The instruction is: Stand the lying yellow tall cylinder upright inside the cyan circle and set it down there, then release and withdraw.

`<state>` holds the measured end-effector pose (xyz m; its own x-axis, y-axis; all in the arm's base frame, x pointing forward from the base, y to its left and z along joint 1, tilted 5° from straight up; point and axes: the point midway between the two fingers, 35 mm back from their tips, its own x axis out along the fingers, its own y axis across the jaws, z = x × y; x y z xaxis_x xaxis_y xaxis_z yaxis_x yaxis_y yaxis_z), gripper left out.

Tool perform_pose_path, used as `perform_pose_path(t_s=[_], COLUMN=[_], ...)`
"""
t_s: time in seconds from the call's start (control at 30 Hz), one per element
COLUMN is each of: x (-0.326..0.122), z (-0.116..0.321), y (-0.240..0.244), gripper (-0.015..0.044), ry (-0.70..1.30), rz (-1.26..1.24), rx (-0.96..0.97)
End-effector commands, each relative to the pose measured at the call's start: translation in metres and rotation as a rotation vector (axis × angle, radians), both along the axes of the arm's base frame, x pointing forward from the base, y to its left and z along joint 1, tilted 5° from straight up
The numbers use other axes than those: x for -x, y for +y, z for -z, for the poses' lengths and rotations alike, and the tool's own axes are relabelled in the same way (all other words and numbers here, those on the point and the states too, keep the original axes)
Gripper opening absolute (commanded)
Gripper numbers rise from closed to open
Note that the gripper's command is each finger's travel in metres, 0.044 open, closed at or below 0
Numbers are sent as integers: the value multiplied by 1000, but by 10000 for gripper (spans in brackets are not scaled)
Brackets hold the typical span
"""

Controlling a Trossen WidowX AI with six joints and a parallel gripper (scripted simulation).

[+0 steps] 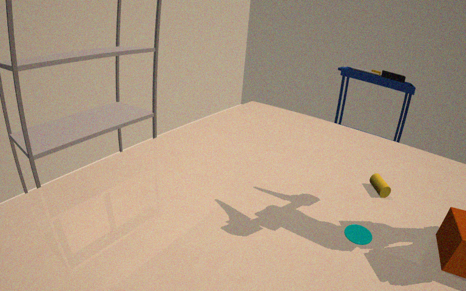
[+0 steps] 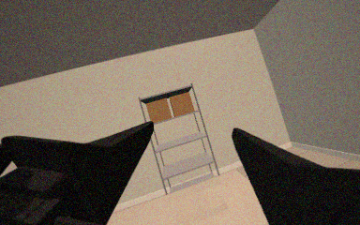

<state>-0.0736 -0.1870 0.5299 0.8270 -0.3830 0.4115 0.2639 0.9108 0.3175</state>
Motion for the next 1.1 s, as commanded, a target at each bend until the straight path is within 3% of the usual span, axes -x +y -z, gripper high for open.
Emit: perform_pose_path(t_s=[0.0,0.1,0.6,1.07], x=[-1,-16,-126,-236], z=[-1,-8,-8,47], y=[1,17,105,120], gripper=[374,309,309,309], ry=[1,17,313,652], rz=[0,-6,62,114], rx=[3,46,193,171])
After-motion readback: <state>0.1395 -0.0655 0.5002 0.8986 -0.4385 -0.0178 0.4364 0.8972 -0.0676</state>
